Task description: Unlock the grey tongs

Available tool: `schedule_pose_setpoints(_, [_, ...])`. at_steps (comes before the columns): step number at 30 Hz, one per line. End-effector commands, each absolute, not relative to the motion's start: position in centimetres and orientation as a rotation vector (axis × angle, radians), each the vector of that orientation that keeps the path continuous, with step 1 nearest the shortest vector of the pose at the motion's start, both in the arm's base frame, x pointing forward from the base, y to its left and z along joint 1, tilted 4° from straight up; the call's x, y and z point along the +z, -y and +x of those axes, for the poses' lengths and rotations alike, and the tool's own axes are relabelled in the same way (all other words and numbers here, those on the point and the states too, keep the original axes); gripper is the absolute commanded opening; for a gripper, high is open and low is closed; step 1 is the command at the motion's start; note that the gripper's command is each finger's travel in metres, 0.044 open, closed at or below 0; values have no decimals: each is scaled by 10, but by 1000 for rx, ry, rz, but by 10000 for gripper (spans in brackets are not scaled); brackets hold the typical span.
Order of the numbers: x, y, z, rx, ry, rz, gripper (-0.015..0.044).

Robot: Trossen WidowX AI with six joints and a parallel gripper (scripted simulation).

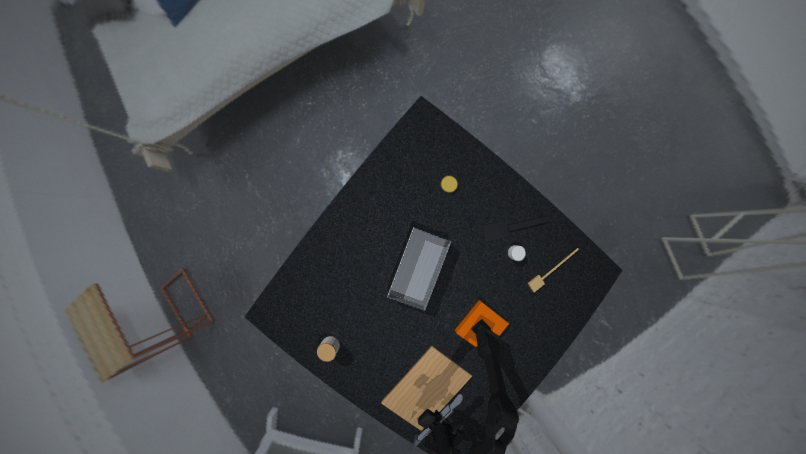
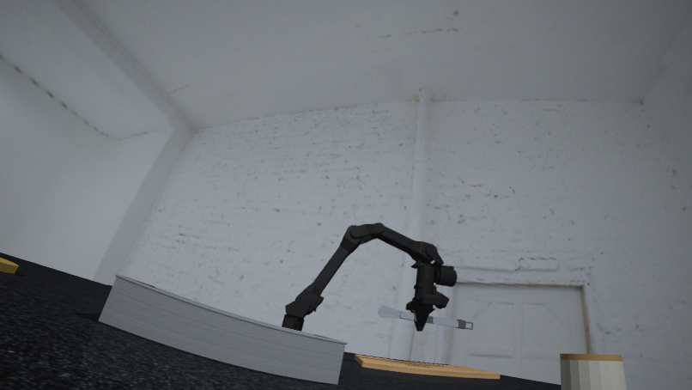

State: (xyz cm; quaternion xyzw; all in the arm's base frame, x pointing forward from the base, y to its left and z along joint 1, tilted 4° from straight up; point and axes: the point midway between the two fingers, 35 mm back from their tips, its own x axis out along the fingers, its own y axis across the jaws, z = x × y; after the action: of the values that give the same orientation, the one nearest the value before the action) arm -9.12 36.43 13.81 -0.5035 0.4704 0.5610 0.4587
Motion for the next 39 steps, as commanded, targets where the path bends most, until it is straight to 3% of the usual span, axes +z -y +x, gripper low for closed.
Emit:
schedule_pose_setpoints(1, [131, -365, -93, 1381, -1166, -1238, -150])
schedule_pose_setpoints(39, [69, -362, -96, 1381, -1166, -1238, -150])
